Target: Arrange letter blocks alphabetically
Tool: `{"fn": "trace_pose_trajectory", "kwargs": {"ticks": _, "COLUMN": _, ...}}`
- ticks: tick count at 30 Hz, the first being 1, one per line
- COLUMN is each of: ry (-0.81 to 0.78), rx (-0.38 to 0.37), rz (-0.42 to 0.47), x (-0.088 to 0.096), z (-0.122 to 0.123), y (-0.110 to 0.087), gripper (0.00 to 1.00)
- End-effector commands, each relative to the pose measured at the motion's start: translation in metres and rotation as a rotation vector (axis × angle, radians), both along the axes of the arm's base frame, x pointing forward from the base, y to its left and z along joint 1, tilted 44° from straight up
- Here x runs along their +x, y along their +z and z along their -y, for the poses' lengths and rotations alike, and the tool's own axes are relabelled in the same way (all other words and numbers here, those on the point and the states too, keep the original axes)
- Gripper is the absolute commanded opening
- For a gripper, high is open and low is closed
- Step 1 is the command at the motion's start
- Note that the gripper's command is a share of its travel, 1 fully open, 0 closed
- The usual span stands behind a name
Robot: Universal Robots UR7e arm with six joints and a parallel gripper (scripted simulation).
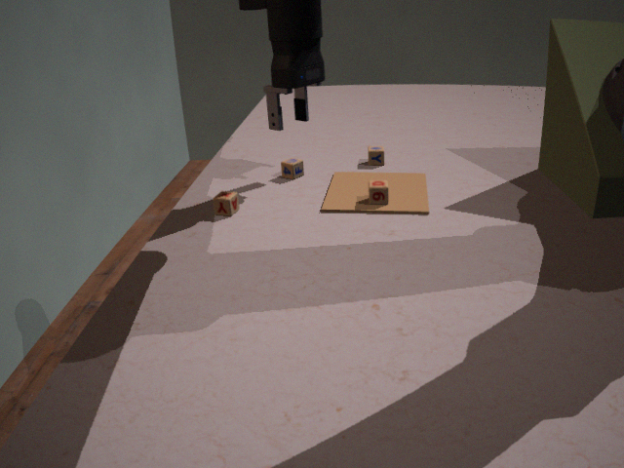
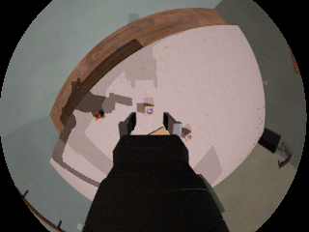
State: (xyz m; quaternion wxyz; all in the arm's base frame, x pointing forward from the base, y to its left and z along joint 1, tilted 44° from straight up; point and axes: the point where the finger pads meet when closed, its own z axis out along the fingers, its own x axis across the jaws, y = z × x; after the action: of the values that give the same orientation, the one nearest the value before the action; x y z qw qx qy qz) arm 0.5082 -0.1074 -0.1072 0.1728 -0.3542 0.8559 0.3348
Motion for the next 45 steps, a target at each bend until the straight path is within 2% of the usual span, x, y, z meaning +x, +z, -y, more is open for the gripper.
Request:
{"fn": "trace_pose_trajectory", "kwargs": {"ticks": 1, "ry": 0.000, "rx": -0.001, "rz": 0.001, "x": 0.000, "z": -0.001, "y": -0.001, "gripper": 1.00}}
{"fn": "trace_pose_trajectory", "kwargs": {"ticks": 45, "ry": 0.000, "rx": -0.001, "rz": 0.001, "x": 0.003, "z": -0.033, "y": -0.035, "gripper": 1.00}}
